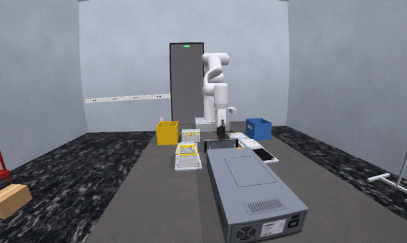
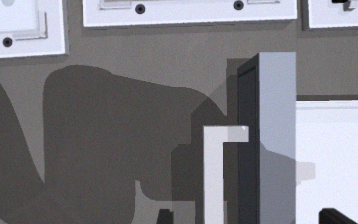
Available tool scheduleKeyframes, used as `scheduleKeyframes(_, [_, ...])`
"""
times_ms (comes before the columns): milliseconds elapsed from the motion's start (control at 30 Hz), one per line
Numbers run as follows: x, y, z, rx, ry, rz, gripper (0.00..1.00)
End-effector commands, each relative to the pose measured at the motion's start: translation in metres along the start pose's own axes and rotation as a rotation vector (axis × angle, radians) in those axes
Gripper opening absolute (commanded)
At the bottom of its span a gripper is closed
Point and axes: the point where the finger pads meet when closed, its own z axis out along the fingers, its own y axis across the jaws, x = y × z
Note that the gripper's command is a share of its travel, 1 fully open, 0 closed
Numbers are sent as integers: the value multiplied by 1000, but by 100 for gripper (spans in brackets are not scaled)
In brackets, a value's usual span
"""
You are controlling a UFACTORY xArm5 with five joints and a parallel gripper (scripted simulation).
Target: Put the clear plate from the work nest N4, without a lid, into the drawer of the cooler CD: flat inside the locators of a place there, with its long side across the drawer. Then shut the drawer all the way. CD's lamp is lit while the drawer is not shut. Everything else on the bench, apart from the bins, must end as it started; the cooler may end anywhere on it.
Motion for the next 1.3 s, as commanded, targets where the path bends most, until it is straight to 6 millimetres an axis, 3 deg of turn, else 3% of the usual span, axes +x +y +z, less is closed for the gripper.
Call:
scheduleKeyframes(0, [0, 2, 2, -6, 0, 0, 88])
scheduleKeyframes(400, [0, 2, 22, -6, 0, 0, 88])
scheduleKeyframes(1267, [0, -12, 22, -6, 0, 0, 88])
